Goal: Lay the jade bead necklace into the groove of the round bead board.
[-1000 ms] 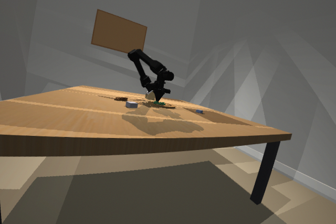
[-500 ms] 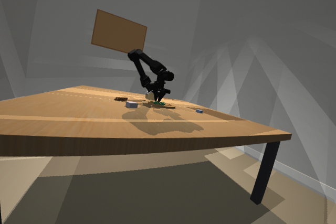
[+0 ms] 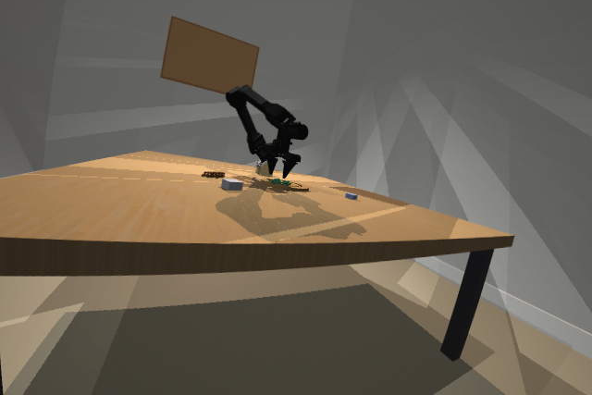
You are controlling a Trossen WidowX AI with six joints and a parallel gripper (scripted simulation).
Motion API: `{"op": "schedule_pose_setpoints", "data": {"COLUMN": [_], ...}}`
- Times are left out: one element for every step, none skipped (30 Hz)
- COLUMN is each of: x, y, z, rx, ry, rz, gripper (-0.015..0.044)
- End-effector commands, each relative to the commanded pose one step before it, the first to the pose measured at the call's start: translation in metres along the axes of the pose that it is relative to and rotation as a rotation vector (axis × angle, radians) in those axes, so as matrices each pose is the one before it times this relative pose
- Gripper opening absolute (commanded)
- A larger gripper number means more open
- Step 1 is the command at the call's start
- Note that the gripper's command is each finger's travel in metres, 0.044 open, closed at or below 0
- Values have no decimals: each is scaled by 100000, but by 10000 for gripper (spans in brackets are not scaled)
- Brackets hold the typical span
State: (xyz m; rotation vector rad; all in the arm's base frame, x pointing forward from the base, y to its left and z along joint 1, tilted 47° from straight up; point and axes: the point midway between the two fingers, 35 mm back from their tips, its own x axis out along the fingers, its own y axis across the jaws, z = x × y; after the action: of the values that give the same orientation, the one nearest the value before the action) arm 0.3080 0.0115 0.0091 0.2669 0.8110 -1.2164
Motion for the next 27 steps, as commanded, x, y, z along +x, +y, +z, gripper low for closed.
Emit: {"op": "schedule_pose_setpoints", "data": {"x": [-496, -149, -50, 0, 0, 0, 0, 0, 0, 0, 0, 0, 0, 0, 0, 0, 0, 0, 0, 0, 0, 0, 0, 0, 0, 0, -24], "y": [-51, -1, -1, 0, 0, 0, 0, 0, 0, 0, 0, 0, 0, 0, 0, 0, 0, 0, 0, 0, 0, 0, 0, 0, 0, 0, 74], "z": [-7, -1, 0, 0, 0, 0, 0, 0, 0, 0, 0, 0, 0, 0, 0, 0, 0, 0, 0, 0, 0, 0, 0, 0, 0, 0, 78], "rx": [766, 162, 54, 0, 0, 0, 0, 0, 0, 0, 0, 0, 0, 0, 0, 0, 0, 0, 0, 0, 0, 0, 0, 0, 0, 0, -1389], "ry": [342, 50, 17, 0, 0, 0, 0, 0, 0, 0, 0, 0, 0, 0, 0, 0, 0, 0, 0, 0, 0, 0, 0, 0, 0, 0, 5], "rz": [102, 98, 32, 0, 0, 0, 0, 0, 0, 0, 0, 0, 0, 0, 0, 0, 0, 0, 0, 0, 0, 0, 0, 0, 0, 0, 7], "gripper": [440, 440, 440, 440, 440, 440, 440, 440, 440, 440, 440, 440, 440, 440, 440, 440, 440, 440, 440, 440, 440, 440, 440, 440, 440, 440, 414]}}
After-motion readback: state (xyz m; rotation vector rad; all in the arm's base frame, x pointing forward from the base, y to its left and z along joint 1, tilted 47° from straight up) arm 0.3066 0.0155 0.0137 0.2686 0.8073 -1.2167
